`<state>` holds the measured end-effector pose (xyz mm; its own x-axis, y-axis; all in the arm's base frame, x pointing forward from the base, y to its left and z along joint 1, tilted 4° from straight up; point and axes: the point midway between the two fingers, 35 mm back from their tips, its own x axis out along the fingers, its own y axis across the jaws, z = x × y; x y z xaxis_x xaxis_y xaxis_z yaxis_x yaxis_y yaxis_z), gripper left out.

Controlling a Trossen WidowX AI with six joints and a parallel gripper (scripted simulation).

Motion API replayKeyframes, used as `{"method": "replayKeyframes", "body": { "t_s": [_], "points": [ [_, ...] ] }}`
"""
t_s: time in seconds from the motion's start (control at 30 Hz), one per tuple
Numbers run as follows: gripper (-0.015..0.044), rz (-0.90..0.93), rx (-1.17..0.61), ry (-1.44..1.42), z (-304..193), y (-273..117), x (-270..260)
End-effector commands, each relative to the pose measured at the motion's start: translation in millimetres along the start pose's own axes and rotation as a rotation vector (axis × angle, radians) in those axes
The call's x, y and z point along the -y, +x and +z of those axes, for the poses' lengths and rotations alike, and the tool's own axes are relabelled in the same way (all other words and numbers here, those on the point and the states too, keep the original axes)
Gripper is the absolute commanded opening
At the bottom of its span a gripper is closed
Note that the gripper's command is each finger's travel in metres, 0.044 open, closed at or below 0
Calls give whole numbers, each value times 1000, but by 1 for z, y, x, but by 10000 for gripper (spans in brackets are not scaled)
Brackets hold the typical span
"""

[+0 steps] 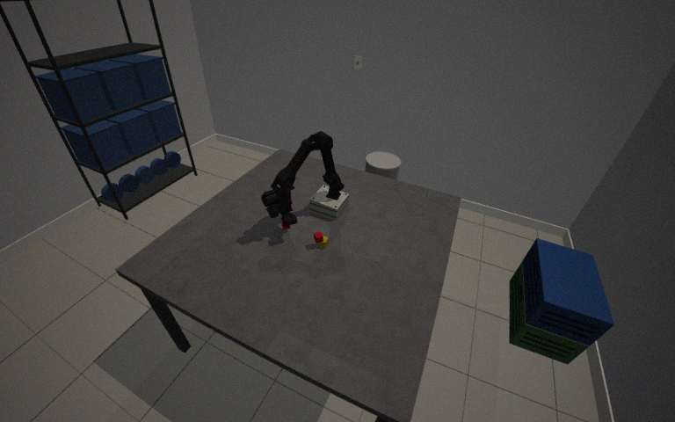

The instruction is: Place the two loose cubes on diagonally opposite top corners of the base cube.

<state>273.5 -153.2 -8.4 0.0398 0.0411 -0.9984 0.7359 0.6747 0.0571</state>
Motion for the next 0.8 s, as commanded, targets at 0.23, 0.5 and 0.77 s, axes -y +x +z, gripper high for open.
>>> {"method": "replayKeyframes", "body": {
  "t_s": [0.23, 0.5, 0.77],
  "points": [
    [105, -1, 0, -8, 2, -17, 0],
    [105, -1, -4, -12, 1, -29, 0],
    [105, -1, -9, -16, 0, -42, 0]
  ]
}}
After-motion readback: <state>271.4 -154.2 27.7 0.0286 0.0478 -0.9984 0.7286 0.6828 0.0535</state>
